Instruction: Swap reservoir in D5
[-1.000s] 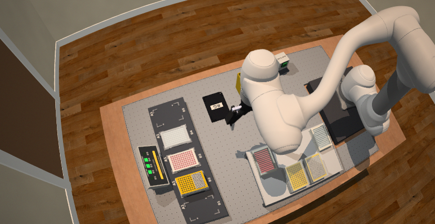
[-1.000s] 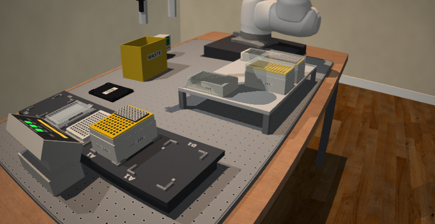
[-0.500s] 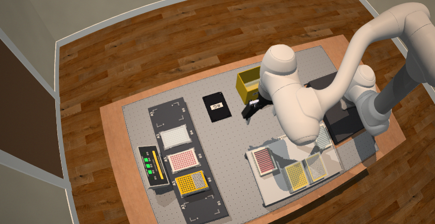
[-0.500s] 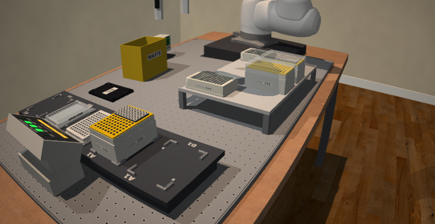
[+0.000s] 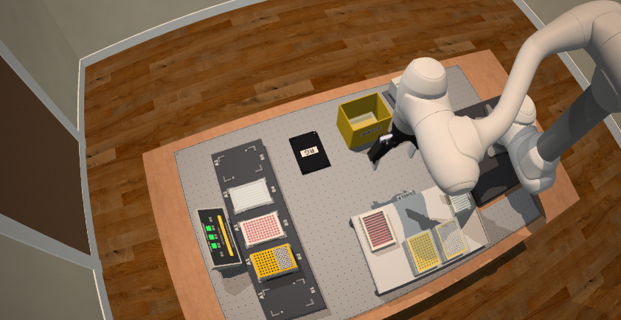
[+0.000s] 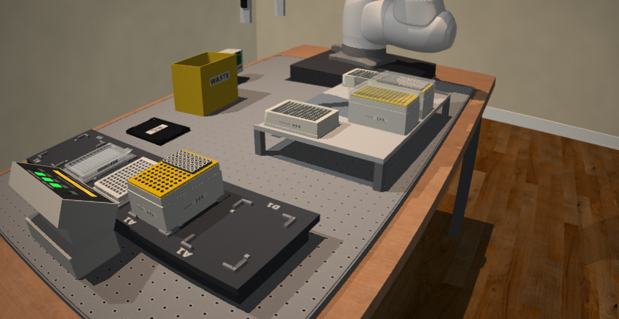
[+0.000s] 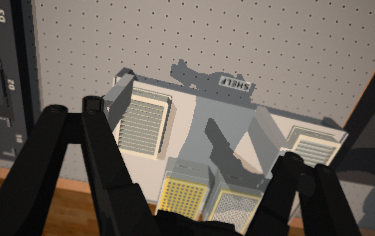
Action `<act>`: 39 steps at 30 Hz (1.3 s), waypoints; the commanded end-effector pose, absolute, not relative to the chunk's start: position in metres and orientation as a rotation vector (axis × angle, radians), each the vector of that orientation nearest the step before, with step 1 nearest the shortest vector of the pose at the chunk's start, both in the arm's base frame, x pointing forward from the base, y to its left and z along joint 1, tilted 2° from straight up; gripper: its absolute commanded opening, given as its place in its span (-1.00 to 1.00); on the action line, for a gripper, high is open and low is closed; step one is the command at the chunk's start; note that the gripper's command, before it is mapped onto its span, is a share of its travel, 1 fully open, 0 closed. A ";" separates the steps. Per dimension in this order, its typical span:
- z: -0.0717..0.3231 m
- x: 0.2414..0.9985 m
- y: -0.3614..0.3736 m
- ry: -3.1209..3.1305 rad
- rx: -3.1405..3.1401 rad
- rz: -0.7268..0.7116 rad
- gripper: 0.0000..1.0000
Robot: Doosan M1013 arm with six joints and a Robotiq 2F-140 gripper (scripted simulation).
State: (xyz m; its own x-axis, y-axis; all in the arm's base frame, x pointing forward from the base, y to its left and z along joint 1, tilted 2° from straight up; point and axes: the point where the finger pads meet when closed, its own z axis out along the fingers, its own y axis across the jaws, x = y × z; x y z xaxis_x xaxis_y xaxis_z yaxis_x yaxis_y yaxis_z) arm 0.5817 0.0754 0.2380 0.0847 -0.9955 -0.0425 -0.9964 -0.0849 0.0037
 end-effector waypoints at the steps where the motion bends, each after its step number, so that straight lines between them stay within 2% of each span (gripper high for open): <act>1: 0.238 0.569 0.074 2.107 -2.295 0.053 0.54; 39: 0.238 0.400 0.051 2.107 -2.295 0.053 0.54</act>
